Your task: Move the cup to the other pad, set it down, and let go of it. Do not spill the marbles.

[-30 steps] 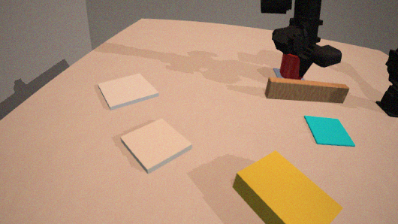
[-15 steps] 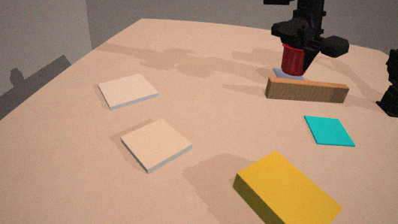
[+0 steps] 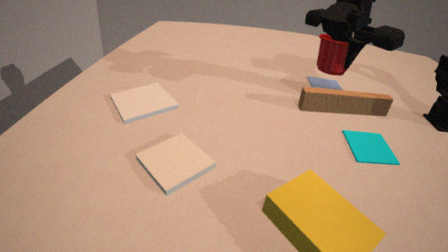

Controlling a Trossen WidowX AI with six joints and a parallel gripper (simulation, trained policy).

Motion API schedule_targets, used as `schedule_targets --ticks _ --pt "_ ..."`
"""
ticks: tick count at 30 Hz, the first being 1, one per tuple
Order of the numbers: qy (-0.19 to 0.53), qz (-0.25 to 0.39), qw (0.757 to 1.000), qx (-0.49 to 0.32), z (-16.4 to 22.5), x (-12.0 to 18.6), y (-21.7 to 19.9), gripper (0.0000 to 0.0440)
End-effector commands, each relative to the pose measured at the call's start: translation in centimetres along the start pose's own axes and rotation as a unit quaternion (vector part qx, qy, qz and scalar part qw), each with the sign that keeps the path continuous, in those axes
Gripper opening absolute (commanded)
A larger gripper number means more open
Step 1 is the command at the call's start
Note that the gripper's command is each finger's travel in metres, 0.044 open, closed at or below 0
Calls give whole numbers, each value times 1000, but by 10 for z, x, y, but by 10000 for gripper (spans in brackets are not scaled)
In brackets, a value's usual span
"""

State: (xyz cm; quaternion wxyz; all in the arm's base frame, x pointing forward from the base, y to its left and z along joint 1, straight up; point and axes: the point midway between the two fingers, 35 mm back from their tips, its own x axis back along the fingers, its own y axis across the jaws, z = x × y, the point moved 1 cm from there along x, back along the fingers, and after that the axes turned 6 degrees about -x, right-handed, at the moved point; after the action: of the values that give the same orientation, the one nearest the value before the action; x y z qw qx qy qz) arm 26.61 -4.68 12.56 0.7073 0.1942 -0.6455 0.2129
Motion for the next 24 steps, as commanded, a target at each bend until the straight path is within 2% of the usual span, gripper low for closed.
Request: schedule_targets --ticks 1,24 --pt "-13 9 1000 10 -7 10 5 1" --pt "-55 39 994 84 -50 26 60 0"
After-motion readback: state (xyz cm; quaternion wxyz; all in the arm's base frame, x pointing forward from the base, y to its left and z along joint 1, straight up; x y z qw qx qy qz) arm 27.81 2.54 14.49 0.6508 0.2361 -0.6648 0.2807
